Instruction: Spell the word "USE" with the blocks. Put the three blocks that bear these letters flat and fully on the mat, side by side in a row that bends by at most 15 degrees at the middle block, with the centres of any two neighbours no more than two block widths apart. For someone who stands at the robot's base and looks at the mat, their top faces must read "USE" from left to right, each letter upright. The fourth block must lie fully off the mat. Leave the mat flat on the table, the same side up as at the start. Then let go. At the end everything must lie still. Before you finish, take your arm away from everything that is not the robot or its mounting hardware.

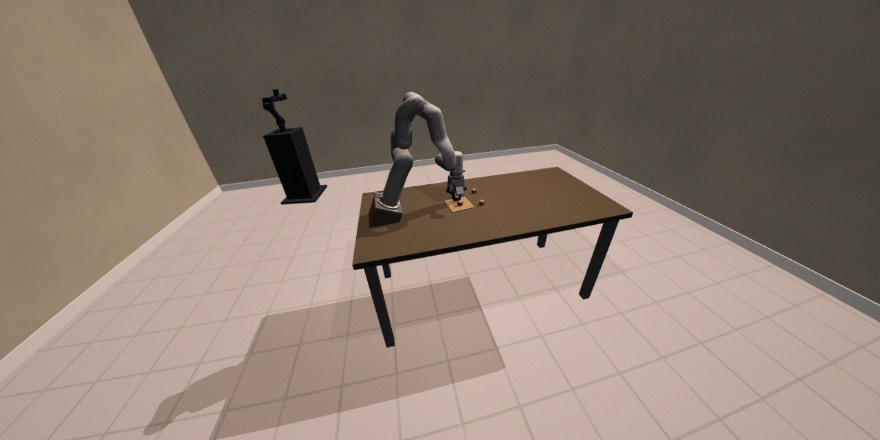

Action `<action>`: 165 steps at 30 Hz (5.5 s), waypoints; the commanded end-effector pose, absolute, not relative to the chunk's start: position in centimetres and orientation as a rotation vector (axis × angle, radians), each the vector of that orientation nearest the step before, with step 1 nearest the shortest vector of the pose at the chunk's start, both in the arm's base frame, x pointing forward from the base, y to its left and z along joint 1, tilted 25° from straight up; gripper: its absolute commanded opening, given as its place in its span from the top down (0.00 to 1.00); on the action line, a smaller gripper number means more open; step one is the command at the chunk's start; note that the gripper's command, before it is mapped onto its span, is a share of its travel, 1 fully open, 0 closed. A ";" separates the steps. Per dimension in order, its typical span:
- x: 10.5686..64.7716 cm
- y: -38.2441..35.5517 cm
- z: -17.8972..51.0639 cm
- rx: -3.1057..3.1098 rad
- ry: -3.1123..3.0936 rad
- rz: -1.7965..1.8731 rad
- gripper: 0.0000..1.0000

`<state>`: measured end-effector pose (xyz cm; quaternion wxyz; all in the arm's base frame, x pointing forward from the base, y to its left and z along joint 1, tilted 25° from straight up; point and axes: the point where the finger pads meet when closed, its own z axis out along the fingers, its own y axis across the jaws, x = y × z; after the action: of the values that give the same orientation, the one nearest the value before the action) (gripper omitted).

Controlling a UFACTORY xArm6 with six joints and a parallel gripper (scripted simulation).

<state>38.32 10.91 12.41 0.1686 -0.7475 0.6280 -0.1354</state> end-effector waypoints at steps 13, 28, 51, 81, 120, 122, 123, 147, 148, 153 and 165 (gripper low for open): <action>38.4 10.9 12.5 -2.124 1.784 -0.387 0.79; 38.6 10.9 12.6 -2.124 1.784 -0.387 0.79; 38.6 10.9 12.6 -2.124 1.784 -0.387 0.79; 38.8 10.9 12.2 -2.124 1.784 -0.387 0.79; 38.8 10.9 12.2 -2.124 1.784 -0.387 0.62; 38.8 10.9 12.2 -2.124 1.784 -0.387 0.58; 38.8 10.9 12.2 -2.124 1.784 -0.387 0.58; 36.9 10.5 16.2 -2.124 1.784 -0.387 0.58; 36.7 10.5 16.7 -2.124 1.784 -0.387 0.58; 36.0 10.4 18.2 -2.124 1.784 -0.387 0.58; 35.0 10.2 20.4 -2.124 1.784 -0.387 0.00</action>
<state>35.11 10.18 20.02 0.1692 -0.7475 0.6279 -0.1357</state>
